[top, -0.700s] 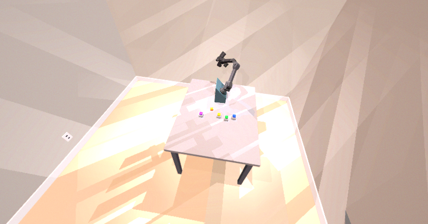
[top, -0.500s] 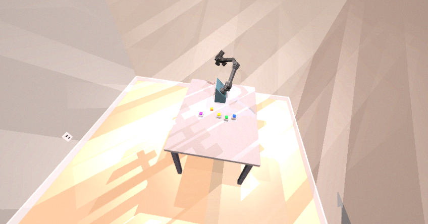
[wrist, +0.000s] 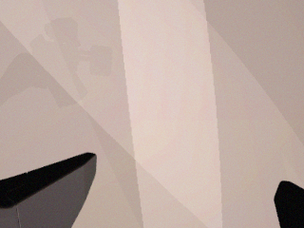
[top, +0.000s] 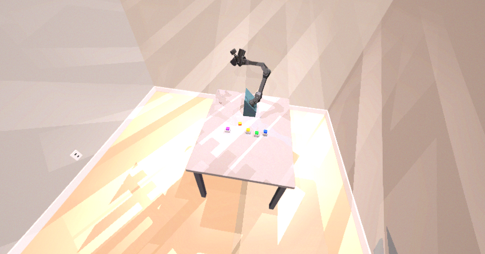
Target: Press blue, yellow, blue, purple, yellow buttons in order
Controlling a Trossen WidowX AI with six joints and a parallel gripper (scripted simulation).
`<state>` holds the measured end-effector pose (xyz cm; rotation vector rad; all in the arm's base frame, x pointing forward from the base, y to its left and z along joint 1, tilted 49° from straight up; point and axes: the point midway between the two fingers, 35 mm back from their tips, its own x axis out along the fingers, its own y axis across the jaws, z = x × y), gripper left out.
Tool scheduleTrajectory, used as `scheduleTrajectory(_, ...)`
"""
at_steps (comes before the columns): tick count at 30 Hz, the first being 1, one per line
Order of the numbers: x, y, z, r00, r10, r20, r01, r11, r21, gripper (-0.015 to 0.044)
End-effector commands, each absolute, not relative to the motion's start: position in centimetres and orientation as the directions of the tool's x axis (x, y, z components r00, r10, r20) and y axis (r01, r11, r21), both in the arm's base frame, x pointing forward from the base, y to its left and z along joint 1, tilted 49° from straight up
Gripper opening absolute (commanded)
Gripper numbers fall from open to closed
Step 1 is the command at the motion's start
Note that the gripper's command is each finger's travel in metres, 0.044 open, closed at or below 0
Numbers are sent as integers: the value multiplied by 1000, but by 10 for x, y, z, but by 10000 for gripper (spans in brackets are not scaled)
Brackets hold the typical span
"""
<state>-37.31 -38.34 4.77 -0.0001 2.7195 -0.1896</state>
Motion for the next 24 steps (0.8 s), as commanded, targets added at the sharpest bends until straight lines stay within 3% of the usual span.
scheduleTrajectory(1,-312,-428,45,-855,-198,-480,-87,966,-243,400)
scheduleTrajectory(13,-71,-494,38,-429,-554,-713,-219,830,-513,400)
scheduleTrajectory(24,149,-426,40,63,-487,-871,-137,860,-491,400)
